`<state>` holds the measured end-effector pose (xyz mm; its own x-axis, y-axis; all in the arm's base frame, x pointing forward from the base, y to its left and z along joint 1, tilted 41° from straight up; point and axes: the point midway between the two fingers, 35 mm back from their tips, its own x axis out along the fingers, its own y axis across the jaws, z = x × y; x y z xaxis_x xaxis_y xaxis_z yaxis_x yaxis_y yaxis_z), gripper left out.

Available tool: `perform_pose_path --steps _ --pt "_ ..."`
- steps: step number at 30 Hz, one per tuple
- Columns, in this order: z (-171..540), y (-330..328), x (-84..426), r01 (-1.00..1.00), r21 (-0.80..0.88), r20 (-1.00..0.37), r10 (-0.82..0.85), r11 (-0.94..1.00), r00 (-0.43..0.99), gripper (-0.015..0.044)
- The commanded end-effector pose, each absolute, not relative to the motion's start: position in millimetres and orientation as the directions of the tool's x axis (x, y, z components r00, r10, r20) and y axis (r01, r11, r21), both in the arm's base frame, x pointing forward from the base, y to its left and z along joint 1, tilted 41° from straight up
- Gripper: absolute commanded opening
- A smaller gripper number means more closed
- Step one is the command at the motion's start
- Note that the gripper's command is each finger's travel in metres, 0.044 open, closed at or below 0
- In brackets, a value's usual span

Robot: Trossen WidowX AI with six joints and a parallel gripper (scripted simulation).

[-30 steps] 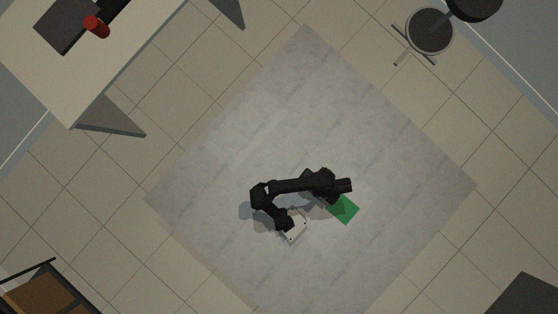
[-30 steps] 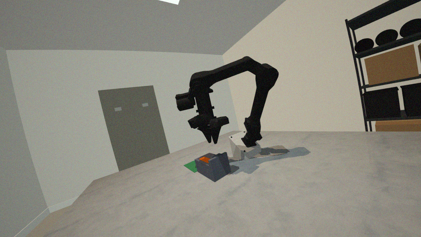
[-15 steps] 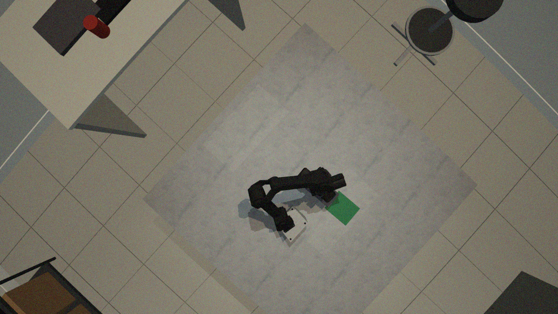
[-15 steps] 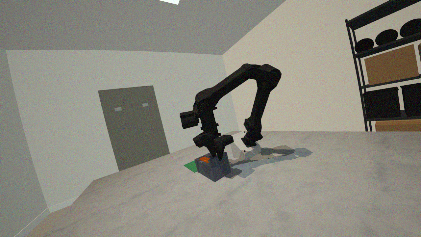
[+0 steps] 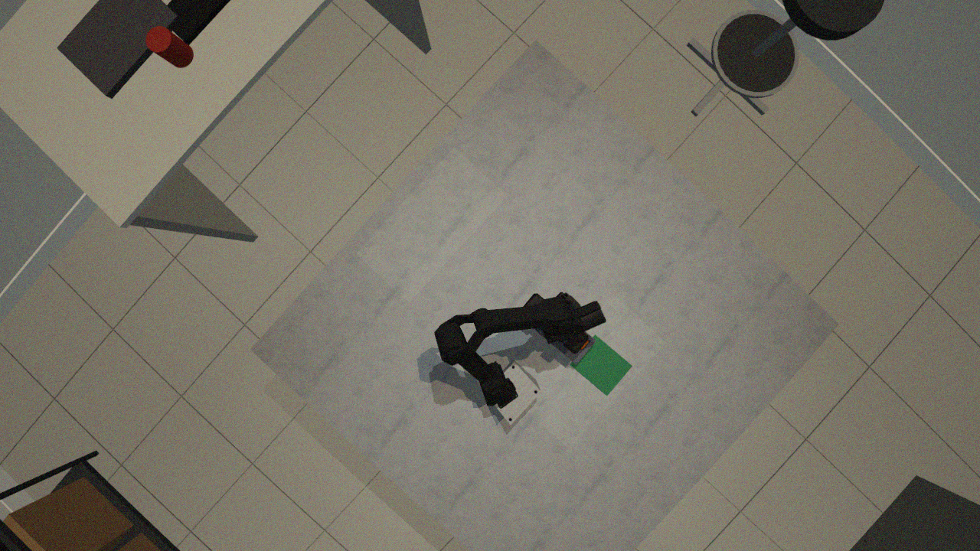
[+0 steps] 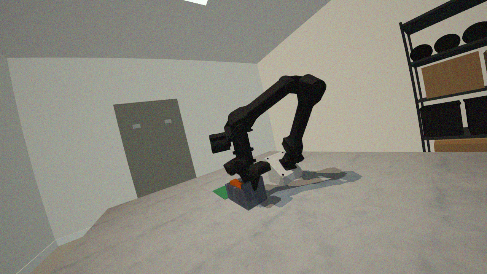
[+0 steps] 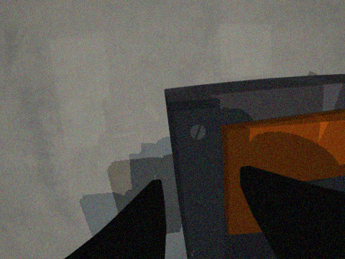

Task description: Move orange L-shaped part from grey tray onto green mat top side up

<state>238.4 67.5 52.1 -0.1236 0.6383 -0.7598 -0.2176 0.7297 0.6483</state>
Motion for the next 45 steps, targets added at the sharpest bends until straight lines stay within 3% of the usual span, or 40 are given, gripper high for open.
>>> perform_pose_path --steps 1,35,45 --pt "46.8 72.3 236.5 -0.211 0.653 -0.756 0.642 0.727 -0.126 0.0180" --pt "53.3 82.6 233.0 -0.211 0.654 -0.755 0.643 0.726 -0.126 0.0180" --pt "112.3 16.8 248.1 -0.210 0.650 -0.759 0.638 0.731 -0.127 0.0180"
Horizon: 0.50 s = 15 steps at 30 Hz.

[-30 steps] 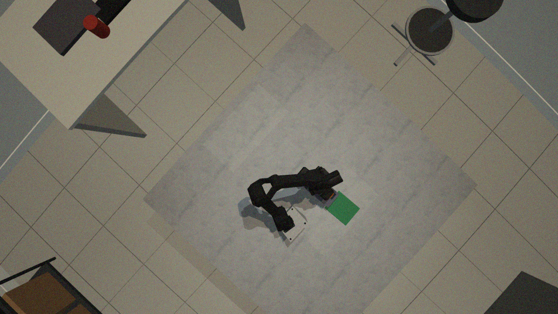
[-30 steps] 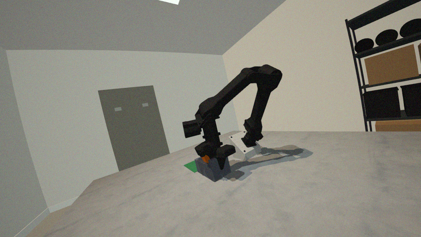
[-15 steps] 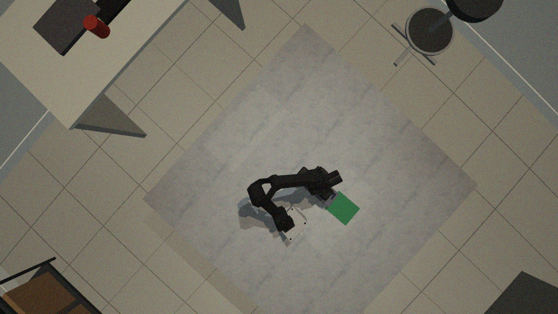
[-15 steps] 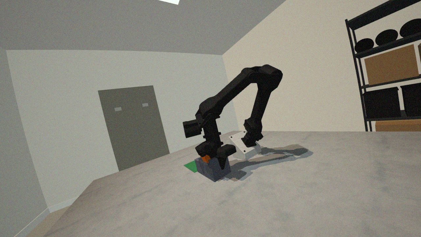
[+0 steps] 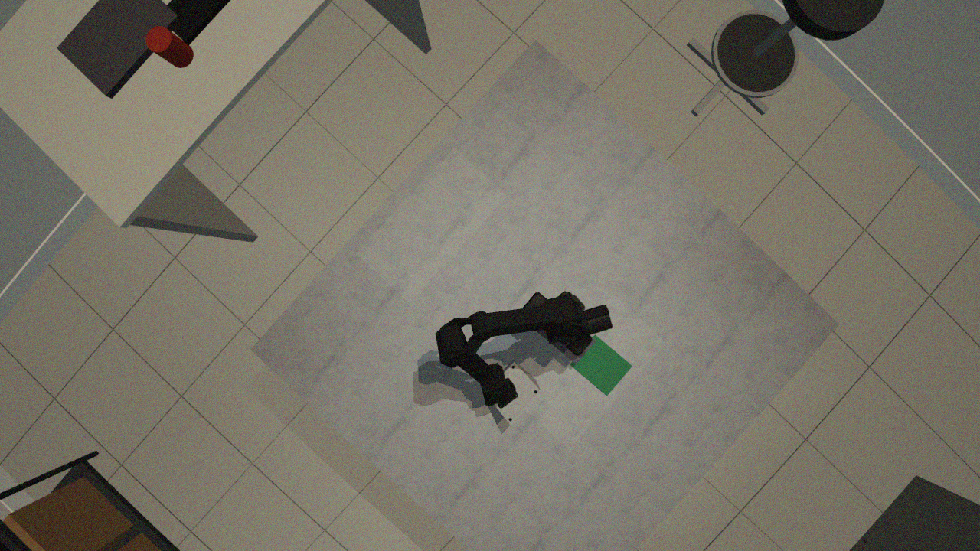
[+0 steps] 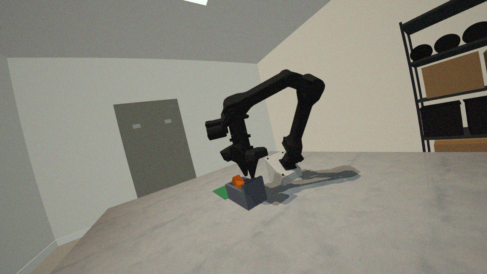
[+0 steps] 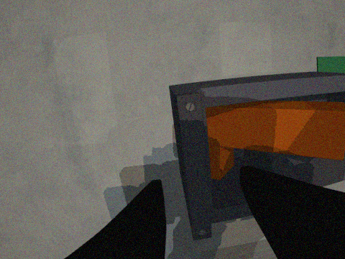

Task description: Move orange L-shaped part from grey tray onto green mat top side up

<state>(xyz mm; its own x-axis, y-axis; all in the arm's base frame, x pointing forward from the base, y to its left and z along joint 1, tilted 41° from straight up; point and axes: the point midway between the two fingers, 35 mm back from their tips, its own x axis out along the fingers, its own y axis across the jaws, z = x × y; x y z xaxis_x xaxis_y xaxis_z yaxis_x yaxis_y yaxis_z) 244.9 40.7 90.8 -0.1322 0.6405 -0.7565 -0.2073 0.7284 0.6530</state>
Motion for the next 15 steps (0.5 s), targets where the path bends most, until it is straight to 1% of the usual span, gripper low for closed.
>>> perform_pose_path --steps 1,15 --pt "116.5 12.6 248.0 -0.210 0.651 -0.758 0.639 0.730 -0.127 0.0180" --pt "115.7 14.0 248.0 -0.206 0.652 -0.757 0.642 0.729 -0.121 0.0180"
